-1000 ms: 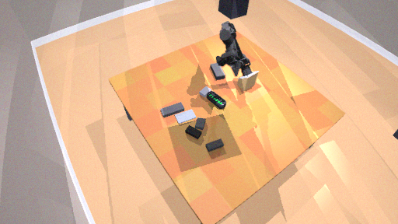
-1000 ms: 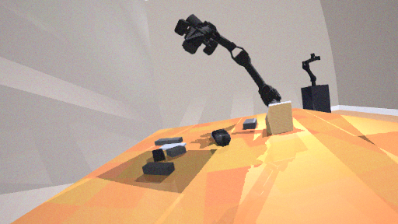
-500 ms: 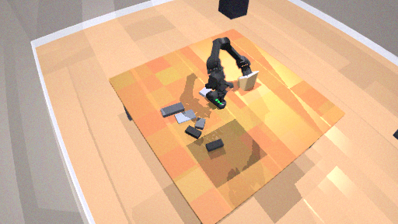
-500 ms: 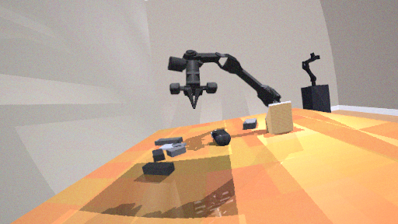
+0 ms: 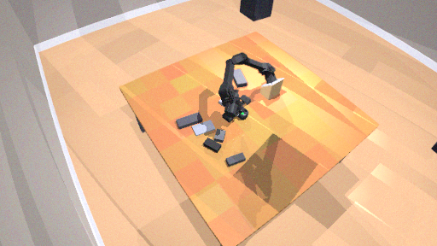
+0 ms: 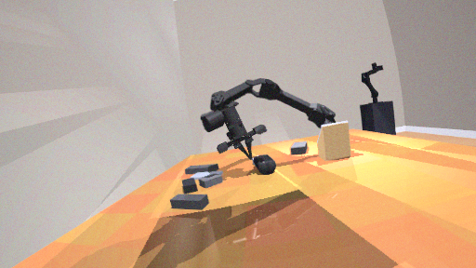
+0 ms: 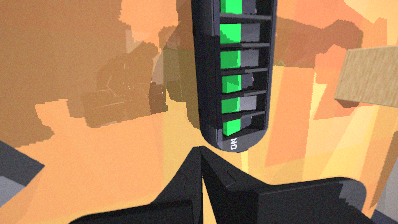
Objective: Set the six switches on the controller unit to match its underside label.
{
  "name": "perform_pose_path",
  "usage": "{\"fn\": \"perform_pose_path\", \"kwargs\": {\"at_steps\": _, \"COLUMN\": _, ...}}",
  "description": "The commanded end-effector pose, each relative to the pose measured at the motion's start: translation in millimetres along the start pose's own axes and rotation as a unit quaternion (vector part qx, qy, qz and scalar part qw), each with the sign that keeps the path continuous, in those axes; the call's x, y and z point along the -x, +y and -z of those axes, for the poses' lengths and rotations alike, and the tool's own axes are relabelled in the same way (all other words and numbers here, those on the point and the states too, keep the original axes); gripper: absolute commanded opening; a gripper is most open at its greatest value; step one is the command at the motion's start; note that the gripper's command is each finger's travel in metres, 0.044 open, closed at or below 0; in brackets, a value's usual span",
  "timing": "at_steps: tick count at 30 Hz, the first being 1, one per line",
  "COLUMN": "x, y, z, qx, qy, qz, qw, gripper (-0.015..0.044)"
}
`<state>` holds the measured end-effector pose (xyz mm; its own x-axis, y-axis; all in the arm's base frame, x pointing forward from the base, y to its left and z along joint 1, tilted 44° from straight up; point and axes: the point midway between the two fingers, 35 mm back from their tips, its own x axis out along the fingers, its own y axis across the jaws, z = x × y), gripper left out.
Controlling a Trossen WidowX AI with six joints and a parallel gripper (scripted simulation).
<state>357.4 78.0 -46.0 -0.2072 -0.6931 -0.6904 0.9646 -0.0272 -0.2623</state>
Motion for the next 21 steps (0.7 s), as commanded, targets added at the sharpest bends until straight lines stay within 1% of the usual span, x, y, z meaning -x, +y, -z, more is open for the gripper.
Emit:
{"fn": "perform_pose_path", "kwargs": {"at_steps": 1, "x": -5, "y": -1, "z": -2, "qx": -0.001, "qy": -0.008, "qz": 0.008, "qw": 1.000, "gripper": 0.0000}}
{"fn": "perform_pose_path", "kwargs": {"at_steps": 9, "x": -4, "y": -2, "z": -5, "qx": 0.000, "qy": 0.000, "qz": -0.005, "qw": 1.000, "gripper": 0.0000}}
{"fn": "perform_pose_path", "kwargs": {"at_steps": 21, "x": -6, "y": -40, "z": -54, "qx": 0.001, "qy": 0.032, "qz": -0.124, "qw": 0.992, "gripper": 0.0000}}
